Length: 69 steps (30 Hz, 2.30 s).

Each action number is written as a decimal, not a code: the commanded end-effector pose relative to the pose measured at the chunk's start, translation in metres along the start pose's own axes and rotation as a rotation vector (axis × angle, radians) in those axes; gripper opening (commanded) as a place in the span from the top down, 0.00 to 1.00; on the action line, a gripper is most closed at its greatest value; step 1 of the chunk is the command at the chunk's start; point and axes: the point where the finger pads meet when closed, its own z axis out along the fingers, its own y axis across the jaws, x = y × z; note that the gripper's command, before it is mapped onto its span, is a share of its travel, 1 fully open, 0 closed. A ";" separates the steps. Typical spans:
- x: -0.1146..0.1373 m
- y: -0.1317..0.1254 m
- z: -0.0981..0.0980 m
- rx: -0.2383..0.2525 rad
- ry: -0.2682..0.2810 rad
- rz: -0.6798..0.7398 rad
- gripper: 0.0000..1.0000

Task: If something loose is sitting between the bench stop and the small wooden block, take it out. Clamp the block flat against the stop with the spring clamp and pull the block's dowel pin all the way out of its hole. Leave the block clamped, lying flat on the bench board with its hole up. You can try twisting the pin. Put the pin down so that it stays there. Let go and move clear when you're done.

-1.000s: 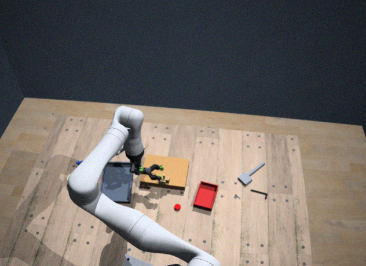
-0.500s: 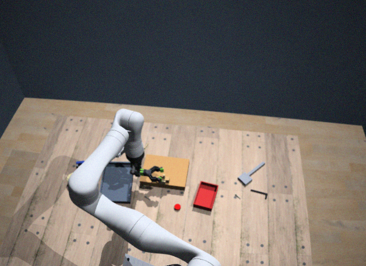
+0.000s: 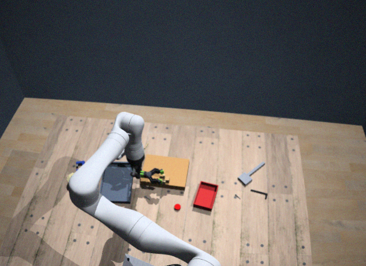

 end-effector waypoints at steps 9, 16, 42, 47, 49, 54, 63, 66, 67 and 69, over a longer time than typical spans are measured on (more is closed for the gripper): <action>0.000 0.001 0.008 -0.002 0.001 0.000 0.68; 0.001 0.001 0.014 -0.002 0.001 0.000 0.68; 0.001 0.001 0.021 -0.002 0.001 0.000 0.68; 0.001 0.001 0.021 -0.002 0.001 0.000 0.68; 0.001 0.001 0.021 -0.002 0.001 0.000 0.68; 0.001 0.001 0.021 -0.002 0.001 0.000 0.68; 0.001 0.001 0.021 -0.002 0.001 0.000 0.68; 0.001 0.001 0.021 -0.002 0.001 0.000 0.68; 0.001 0.001 0.021 -0.002 0.001 0.000 0.68; 0.001 0.001 0.021 -0.002 0.001 0.000 0.68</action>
